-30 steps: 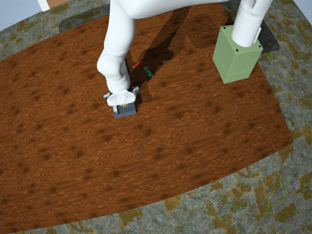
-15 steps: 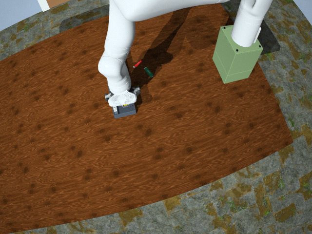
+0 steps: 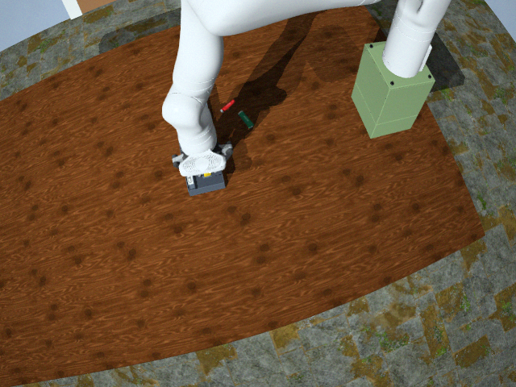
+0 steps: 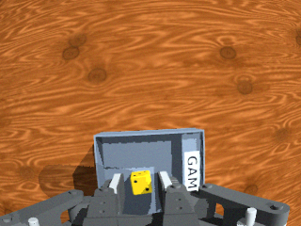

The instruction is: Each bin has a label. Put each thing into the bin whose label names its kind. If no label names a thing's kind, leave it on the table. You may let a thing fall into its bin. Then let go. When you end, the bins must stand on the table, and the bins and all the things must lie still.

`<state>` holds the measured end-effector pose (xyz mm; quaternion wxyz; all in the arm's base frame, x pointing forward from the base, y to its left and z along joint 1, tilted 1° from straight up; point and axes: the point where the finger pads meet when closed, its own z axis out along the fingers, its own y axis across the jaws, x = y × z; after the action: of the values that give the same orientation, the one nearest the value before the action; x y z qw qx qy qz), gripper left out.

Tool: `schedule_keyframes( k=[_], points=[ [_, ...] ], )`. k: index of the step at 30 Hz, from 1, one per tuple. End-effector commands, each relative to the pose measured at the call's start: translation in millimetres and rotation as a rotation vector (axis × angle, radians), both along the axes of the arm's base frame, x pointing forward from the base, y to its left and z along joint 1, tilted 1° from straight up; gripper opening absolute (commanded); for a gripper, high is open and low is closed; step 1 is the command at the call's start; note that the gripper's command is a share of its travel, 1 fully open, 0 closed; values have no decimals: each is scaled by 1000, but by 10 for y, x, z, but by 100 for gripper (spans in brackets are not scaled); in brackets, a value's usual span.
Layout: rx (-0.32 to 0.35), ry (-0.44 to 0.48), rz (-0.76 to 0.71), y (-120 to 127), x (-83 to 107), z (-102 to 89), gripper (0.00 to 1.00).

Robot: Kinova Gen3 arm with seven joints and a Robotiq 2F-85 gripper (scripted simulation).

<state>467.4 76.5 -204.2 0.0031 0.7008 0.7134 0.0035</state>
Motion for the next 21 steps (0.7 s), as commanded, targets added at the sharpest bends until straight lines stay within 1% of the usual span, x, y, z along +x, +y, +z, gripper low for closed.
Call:
schedule_keyframes(
  k=[1,6,21],
  points=[
    [0,-2,0,2,9,8,31],
    [0,-2,0,2,9,8,31],
    [0,-2,0,2,7,181,31]
  ],
)
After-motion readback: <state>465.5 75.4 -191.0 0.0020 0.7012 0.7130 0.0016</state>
